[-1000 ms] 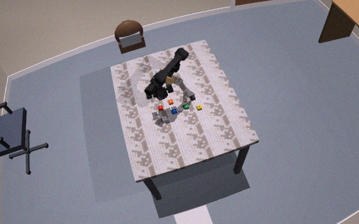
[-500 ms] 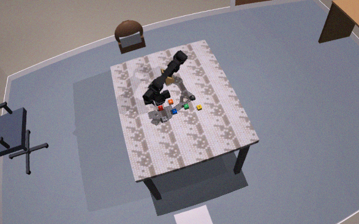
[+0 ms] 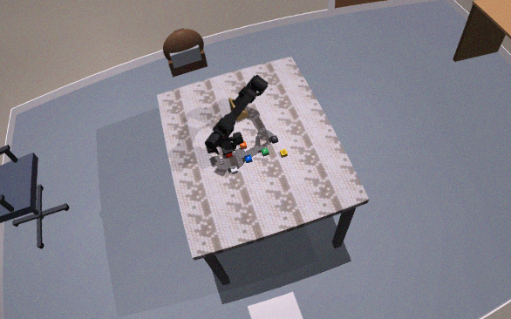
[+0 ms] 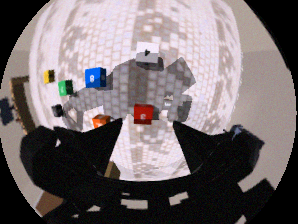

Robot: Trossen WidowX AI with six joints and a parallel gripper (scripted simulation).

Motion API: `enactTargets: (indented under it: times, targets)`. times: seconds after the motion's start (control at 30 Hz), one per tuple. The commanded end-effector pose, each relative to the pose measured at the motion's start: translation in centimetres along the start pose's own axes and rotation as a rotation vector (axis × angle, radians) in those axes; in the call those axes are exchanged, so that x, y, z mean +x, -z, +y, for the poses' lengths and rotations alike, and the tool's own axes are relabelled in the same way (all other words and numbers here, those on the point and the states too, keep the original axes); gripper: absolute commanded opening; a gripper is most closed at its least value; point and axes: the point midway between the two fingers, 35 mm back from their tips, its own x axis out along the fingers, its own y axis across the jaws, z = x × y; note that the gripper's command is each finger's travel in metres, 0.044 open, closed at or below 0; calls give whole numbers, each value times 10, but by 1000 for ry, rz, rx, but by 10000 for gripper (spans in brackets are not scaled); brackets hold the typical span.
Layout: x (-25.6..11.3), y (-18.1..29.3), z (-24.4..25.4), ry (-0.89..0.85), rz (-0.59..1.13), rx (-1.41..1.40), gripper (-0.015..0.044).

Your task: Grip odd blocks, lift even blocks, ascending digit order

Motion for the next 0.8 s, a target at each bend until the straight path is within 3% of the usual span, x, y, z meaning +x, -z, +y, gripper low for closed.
enactTargets:
  times: [0.0, 0.4, 0.77]
  targets:
    - [8, 2, 1, -8, 3, 7, 400]
    - [25, 3, 2, -9, 3, 7, 400]
    - [25, 3, 2, -9, 3, 7, 120]
